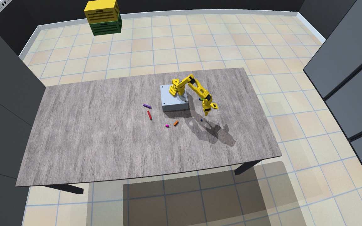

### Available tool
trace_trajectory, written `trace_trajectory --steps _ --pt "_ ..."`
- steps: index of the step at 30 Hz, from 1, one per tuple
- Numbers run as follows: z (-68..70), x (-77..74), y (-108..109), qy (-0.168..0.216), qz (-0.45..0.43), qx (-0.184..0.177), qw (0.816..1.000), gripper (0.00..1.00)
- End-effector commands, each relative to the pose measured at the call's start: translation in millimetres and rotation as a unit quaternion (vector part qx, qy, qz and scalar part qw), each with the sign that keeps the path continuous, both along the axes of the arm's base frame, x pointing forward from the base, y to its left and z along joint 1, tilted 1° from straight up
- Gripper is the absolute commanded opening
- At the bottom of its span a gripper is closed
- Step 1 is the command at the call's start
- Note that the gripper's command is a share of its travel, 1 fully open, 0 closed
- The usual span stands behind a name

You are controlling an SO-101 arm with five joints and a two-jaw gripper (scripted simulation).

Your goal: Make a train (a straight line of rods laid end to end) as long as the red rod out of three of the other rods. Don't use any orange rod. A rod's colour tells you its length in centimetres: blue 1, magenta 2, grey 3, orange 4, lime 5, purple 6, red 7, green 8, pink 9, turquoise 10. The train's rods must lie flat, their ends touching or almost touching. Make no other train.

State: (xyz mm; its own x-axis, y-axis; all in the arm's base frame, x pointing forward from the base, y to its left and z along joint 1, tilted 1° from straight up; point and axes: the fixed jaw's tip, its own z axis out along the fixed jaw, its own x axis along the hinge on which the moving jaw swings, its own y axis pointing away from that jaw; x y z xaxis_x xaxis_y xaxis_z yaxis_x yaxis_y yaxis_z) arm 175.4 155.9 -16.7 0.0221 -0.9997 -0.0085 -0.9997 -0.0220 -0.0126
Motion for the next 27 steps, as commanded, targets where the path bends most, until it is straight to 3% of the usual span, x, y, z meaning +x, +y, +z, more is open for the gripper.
trace_trajectory --steps 1,13,27 --pt "-1.2 3.1 -4 0.009 -0.041 -0.006 0.999 0.18" --pt "-2.0 17.8 -13 0.009 -0.196 -0.005 0.98 0.19" --pt "-2.3 22.4 -17 0.009 -0.245 -0.004 0.969 0.19"
